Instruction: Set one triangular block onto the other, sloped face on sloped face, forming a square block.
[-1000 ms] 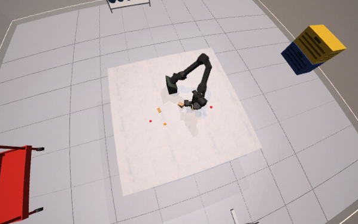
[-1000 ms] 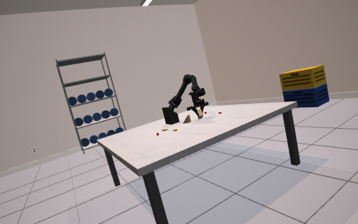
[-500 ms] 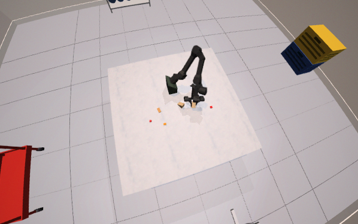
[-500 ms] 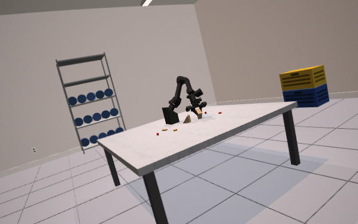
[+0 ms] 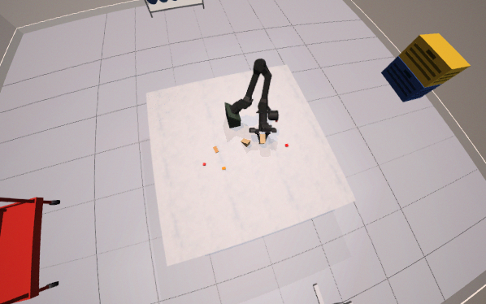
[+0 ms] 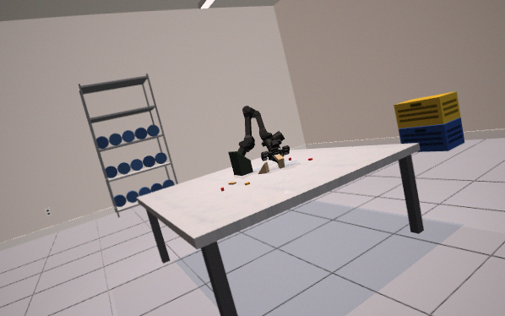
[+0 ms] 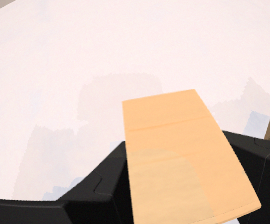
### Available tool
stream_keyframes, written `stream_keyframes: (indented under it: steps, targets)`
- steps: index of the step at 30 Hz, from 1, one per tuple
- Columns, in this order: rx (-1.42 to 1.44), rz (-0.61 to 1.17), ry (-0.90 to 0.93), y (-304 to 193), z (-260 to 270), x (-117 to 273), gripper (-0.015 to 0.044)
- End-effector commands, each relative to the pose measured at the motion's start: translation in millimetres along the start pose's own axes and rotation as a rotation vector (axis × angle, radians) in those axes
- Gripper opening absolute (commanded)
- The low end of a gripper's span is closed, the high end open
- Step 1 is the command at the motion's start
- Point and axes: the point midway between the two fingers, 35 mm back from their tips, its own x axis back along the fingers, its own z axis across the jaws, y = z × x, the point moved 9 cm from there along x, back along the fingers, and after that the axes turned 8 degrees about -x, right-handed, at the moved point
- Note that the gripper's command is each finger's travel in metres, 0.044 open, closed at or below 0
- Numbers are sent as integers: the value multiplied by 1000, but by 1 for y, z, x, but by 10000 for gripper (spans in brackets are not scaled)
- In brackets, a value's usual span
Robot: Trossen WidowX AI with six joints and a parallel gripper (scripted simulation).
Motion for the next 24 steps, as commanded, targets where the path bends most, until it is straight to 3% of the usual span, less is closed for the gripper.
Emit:
stream_keyframes:
  steps: [1, 15, 24]
  targets:
    - [2, 2, -1, 1, 1, 0, 79]
    - [2, 2, -1, 1, 1, 0, 440]
    - [2, 3, -6, 13, 4, 4, 440]
